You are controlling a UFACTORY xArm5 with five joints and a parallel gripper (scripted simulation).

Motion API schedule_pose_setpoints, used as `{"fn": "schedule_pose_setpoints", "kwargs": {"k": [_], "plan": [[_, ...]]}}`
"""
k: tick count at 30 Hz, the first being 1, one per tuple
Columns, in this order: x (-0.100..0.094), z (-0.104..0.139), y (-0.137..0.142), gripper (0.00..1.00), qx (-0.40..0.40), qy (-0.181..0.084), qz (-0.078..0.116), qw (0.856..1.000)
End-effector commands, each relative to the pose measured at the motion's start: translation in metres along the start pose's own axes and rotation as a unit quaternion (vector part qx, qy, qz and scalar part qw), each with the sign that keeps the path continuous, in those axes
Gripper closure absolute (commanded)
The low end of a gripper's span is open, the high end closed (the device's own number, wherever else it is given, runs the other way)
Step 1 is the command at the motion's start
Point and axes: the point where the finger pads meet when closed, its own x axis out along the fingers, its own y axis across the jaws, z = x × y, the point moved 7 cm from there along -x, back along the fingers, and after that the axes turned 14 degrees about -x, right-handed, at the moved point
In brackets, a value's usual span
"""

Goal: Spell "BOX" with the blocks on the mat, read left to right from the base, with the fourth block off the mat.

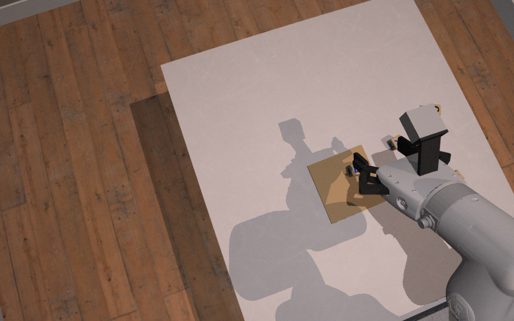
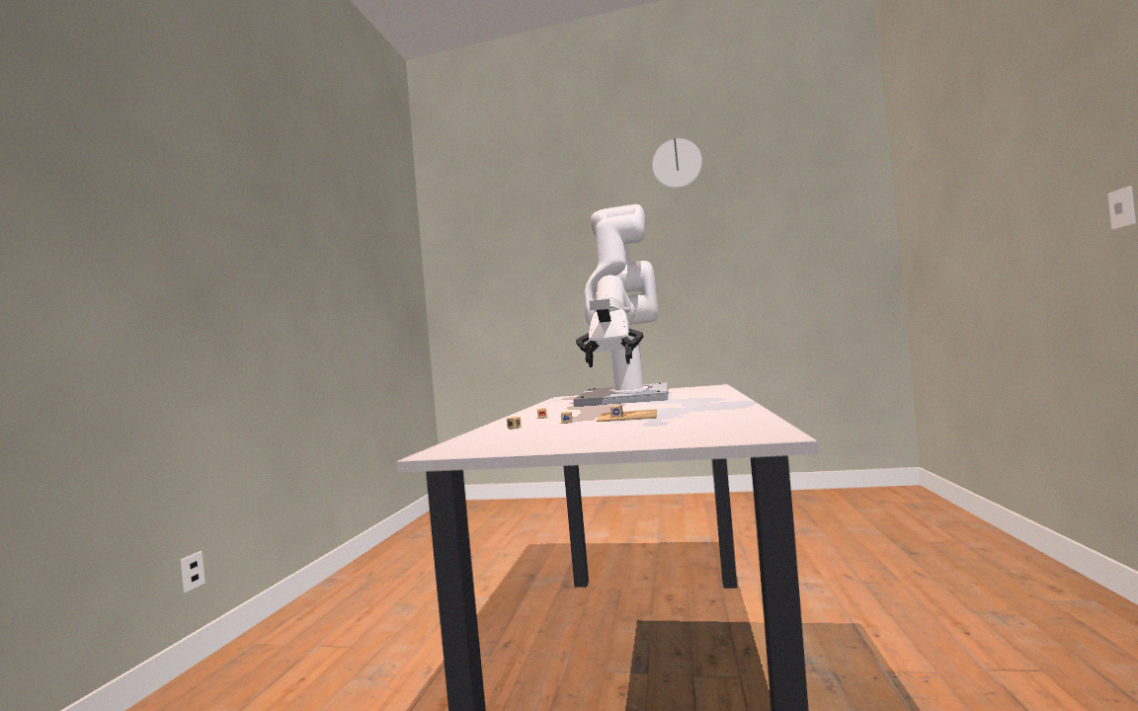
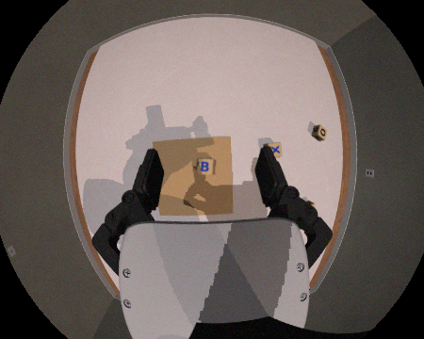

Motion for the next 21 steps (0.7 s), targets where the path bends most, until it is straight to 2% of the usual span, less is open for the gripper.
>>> {"fn": "schedule_pose_setpoints", "kwargs": {"k": [1, 2, 5, 8, 11, 12, 14, 17, 18, 19, 21], "plan": [[0.007, -0.012, 0.007, 0.00, 0.004, -0.037, -0.005, 0.999], [0.009, -0.014, 0.009, 0.00, 0.005, -0.046, -0.007, 0.999], [0.009, -0.014, 0.009, 0.00, 0.005, -0.046, -0.007, 0.999], [0.011, -0.022, 0.016, 0.00, 0.009, -0.078, -0.012, 0.997], [0.011, -0.025, 0.018, 0.00, 0.010, -0.089, -0.014, 0.996], [0.011, -0.029, 0.020, 0.00, 0.012, -0.102, -0.016, 0.995], [0.011, -0.029, 0.020, 0.00, 0.012, -0.102, -0.016, 0.995], [0.010, -0.035, 0.026, 0.00, 0.015, -0.128, -0.020, 0.992], [0.010, -0.035, 0.026, 0.00, 0.015, -0.128, -0.020, 0.992], [0.008, -0.039, 0.028, 0.00, 0.017, -0.141, -0.022, 0.990], [0.008, -0.039, 0.028, 0.00, 0.017, -0.141, -0.022, 0.990]]}}
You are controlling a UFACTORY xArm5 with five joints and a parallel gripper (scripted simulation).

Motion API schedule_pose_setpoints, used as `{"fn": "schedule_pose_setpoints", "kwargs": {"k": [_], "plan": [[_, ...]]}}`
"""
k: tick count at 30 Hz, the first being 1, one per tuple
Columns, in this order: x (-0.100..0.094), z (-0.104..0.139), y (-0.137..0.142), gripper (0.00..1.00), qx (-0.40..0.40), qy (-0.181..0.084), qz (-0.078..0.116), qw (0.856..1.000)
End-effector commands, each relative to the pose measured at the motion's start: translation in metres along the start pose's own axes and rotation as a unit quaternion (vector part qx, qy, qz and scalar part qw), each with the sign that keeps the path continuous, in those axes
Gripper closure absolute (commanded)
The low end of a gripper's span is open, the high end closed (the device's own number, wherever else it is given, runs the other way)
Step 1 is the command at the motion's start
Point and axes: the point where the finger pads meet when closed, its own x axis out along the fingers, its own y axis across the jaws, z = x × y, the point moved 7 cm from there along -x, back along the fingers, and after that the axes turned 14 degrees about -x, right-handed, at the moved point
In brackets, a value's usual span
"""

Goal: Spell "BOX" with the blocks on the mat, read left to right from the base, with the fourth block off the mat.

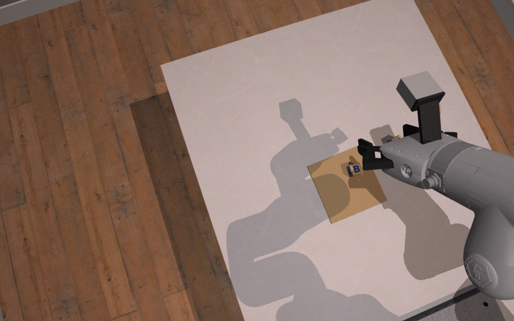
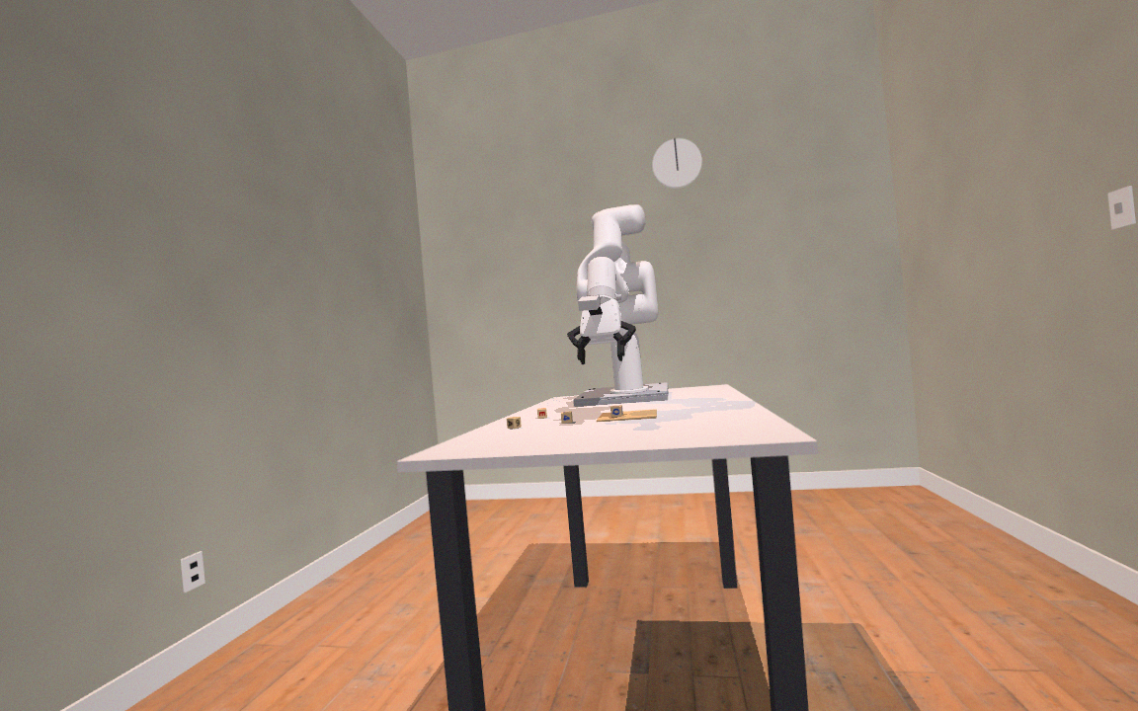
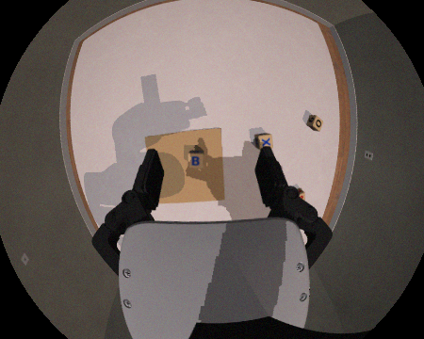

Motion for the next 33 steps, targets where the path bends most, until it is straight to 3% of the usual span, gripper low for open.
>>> {"fn": "schedule_pose_setpoints", "kwargs": {"k": [1, 3, 11, 14, 18, 20, 23, 24, 26, 27, 29, 30, 32, 33], "plan": [[-0.003, -0.009, 0.006, 0.00, 0.003, -0.031, -0.006, 1.000], [-0.009, -0.015, 0.011, 0.00, 0.007, -0.060, -0.011, 0.998], [-0.018, -0.021, 0.017, 0.00, 0.012, -0.091, -0.017, 0.996], [-0.030, -0.026, 0.023, 0.00, 0.016, -0.124, -0.023, 0.992], [-0.030, -0.026, 0.023, 0.00, 0.016, -0.124, -0.023, 0.992], [-0.046, -0.030, 0.028, 0.00, 0.021, -0.158, -0.030, 0.987], [-0.046, -0.030, 0.028, 0.00, 0.021, -0.158, -0.030, 0.987], [-0.054, -0.031, 0.031, 0.00, 0.024, -0.176, -0.034, 0.984], [-0.054, -0.031, 0.031, 0.00, 0.024, -0.176, -0.034, 0.984], [-0.064, -0.033, 0.033, 0.00, 0.027, -0.193, -0.038, 0.980], [-0.064, -0.033, 0.033, 0.00, 0.027, -0.193, -0.038, 0.980], [-0.075, -0.034, 0.036, 0.00, 0.030, -0.211, -0.042, 0.976], [-0.075, -0.034, 0.036, 0.00, 0.030, -0.211, -0.042, 0.976], [-0.087, -0.034, 0.038, 0.00, 0.033, -0.229, -0.046, 0.972]]}}
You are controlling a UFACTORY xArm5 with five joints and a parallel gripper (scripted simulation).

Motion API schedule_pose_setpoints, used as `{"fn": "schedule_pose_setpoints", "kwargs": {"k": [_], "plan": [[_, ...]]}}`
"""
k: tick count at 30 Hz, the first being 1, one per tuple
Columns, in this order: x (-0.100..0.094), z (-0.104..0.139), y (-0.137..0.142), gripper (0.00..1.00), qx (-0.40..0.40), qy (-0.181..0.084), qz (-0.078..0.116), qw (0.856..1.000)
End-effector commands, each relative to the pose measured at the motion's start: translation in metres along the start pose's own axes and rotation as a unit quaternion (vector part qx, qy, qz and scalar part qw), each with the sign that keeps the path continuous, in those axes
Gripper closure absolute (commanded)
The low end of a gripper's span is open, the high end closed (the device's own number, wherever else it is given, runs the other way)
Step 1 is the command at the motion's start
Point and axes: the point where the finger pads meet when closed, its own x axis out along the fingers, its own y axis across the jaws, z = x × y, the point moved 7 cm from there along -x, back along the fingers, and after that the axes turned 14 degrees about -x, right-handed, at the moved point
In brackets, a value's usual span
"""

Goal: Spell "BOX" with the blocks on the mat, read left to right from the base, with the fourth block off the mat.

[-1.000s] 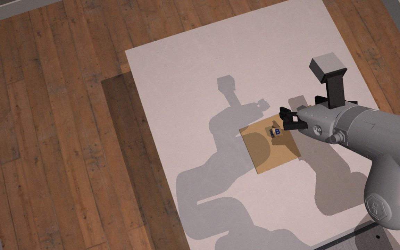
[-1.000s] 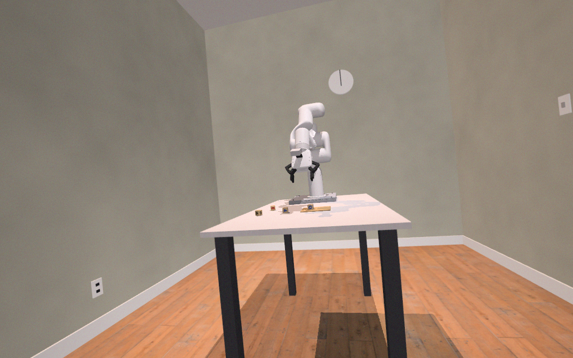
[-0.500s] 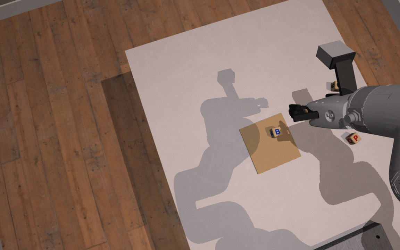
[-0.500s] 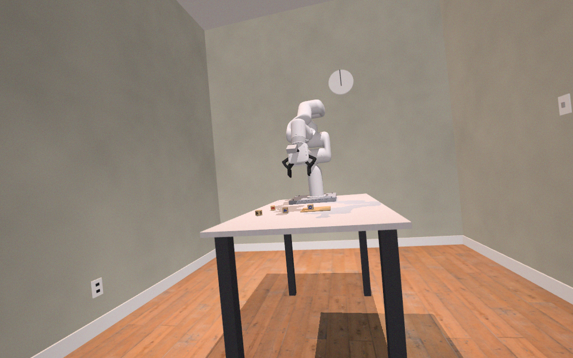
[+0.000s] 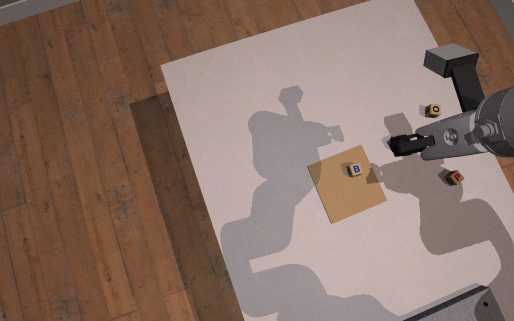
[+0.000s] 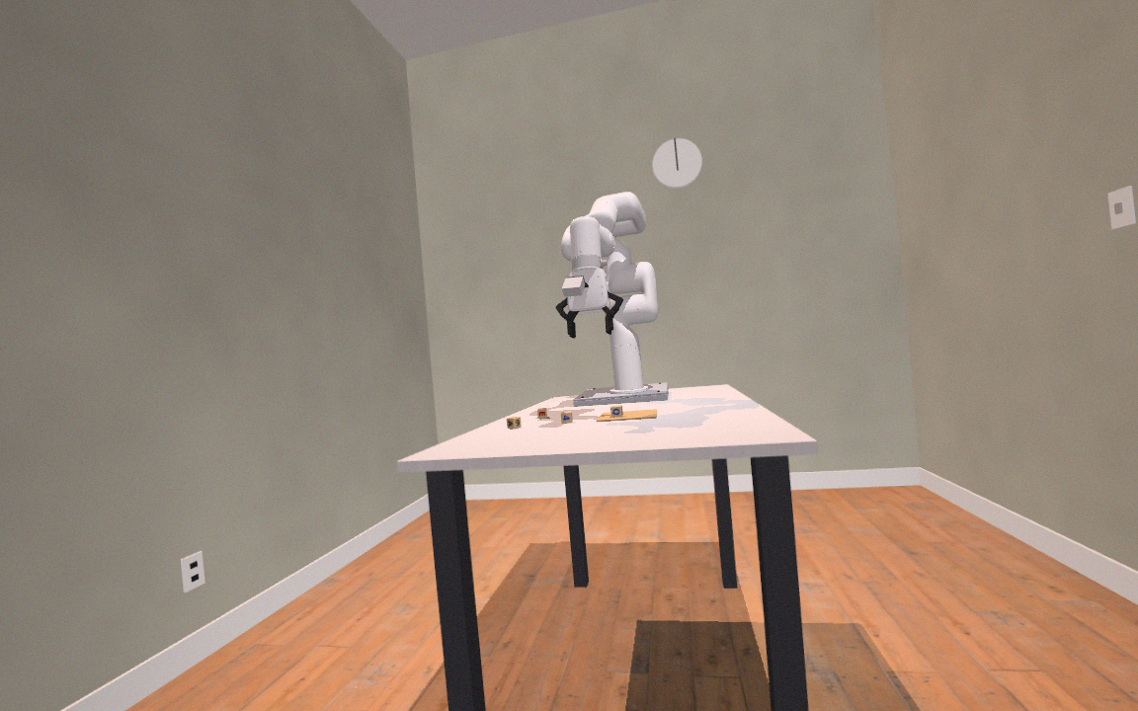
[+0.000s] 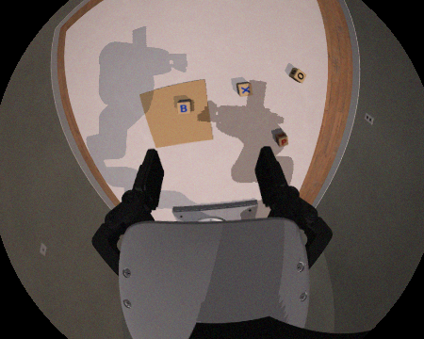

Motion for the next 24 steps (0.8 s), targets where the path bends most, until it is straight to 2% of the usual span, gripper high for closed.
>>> {"fn": "schedule_pose_setpoints", "kwargs": {"k": [1, 2, 3, 5, 6, 8, 9, 19, 24], "plan": [[-0.025, 0.005, 0.004, 0.00, 0.006, -0.046, -0.011, 0.999], [-0.025, 0.005, 0.004, 0.00, 0.006, -0.046, -0.011, 0.999], [-0.037, 0.009, 0.006, 0.00, 0.009, -0.065, -0.015, 0.998], [-0.037, 0.009, 0.006, 0.00, 0.009, -0.065, -0.015, 0.998], [-0.049, 0.014, 0.007, 0.00, 0.012, -0.084, -0.020, 0.996], [-0.049, 0.014, 0.007, 0.00, 0.012, -0.084, -0.020, 0.996], [-0.050, 0.011, 0.010, 0.00, 0.045, -0.098, -0.020, 0.994], [-0.046, 0.002, 0.016, 0.00, 0.118, -0.121, -0.016, 0.986], [-0.041, -0.005, 0.022, 0.00, 0.180, -0.140, -0.011, 0.974]]}}
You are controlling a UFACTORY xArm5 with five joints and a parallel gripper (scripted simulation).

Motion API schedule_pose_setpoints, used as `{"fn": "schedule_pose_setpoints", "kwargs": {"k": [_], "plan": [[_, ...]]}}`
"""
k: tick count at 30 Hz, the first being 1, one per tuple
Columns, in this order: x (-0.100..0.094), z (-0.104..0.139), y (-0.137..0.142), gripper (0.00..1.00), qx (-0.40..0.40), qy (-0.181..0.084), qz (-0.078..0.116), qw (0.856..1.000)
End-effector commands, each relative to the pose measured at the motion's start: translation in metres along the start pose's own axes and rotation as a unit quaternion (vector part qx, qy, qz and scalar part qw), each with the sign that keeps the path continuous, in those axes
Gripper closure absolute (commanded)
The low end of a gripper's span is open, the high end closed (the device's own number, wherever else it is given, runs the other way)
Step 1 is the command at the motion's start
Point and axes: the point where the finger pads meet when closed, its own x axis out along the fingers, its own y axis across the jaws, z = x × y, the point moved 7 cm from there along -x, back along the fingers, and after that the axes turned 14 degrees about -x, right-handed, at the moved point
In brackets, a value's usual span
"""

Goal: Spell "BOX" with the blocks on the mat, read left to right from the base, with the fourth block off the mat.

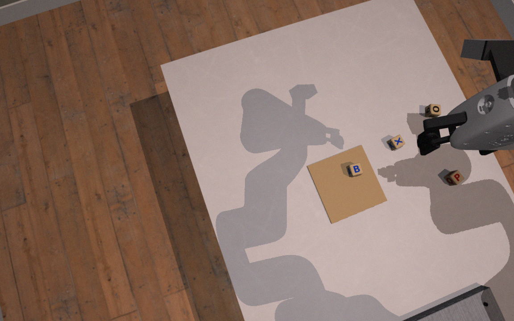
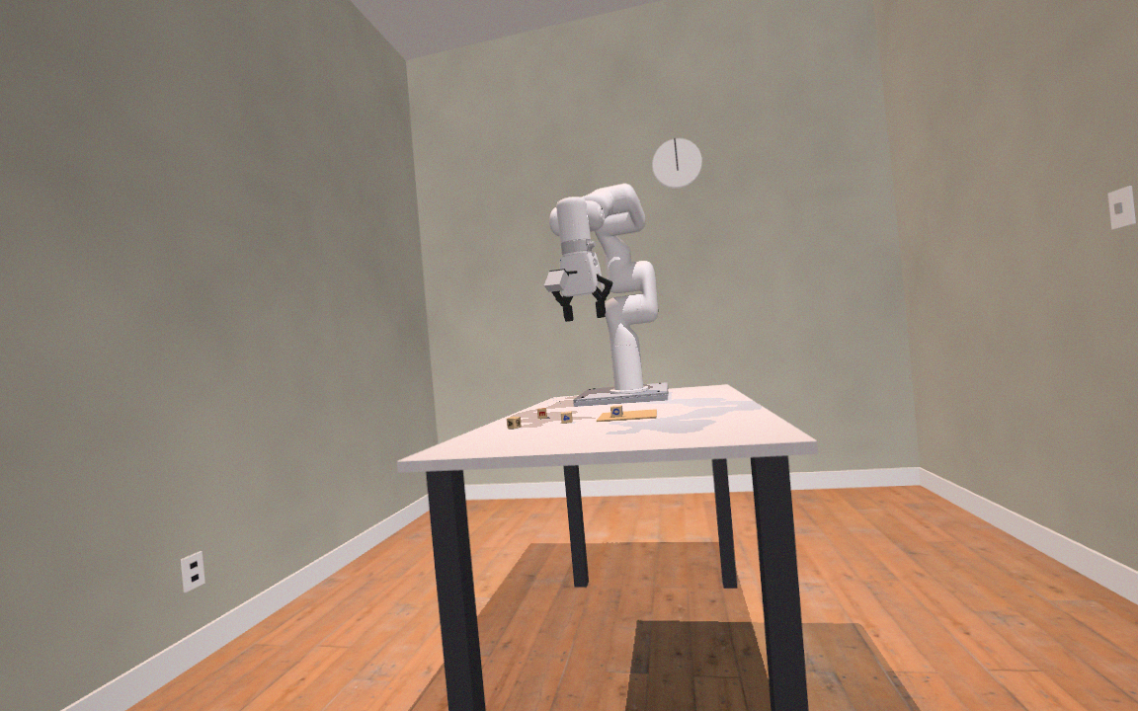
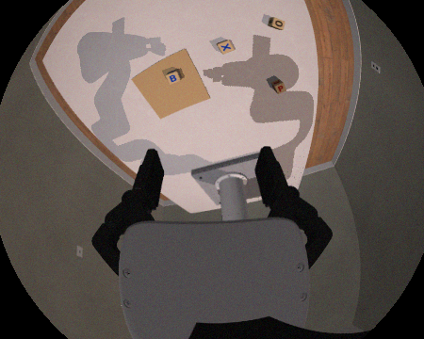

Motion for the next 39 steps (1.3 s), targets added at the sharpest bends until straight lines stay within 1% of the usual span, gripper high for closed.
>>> {"fn": "schedule_pose_setpoints", "kwargs": {"k": [1, 10, 12, 13, 19, 27, 29, 30, 33, 39], "plan": [[0.001, -0.011, 0.004, 0.00, 0.065, -0.021, 0.000, 0.998], [0.006, -0.024, 0.009, 0.00, 0.153, -0.047, 0.004, 0.987], [0.006, -0.024, 0.009, 0.00, 0.153, -0.047, 0.004, 0.987], [0.008, -0.028, 0.011, 0.00, 0.182, -0.055, 0.007, 0.982], [0.012, -0.035, 0.014, 0.00, 0.235, -0.071, 0.012, 0.969], [0.018, -0.046, 0.020, 0.00, 0.310, -0.092, 0.022, 0.946], [0.018, -0.046, 0.020, 0.00, 0.310, -0.092, 0.022, 0.946], [0.021, -0.050, 0.022, 0.00, 0.337, -0.100, 0.027, 0.936], [0.024, -0.053, 0.023, 0.00, 0.360, -0.106, 0.031, 0.926], [0.030, -0.061, 0.027, 0.00, 0.413, -0.121, 0.042, 0.901]]}}
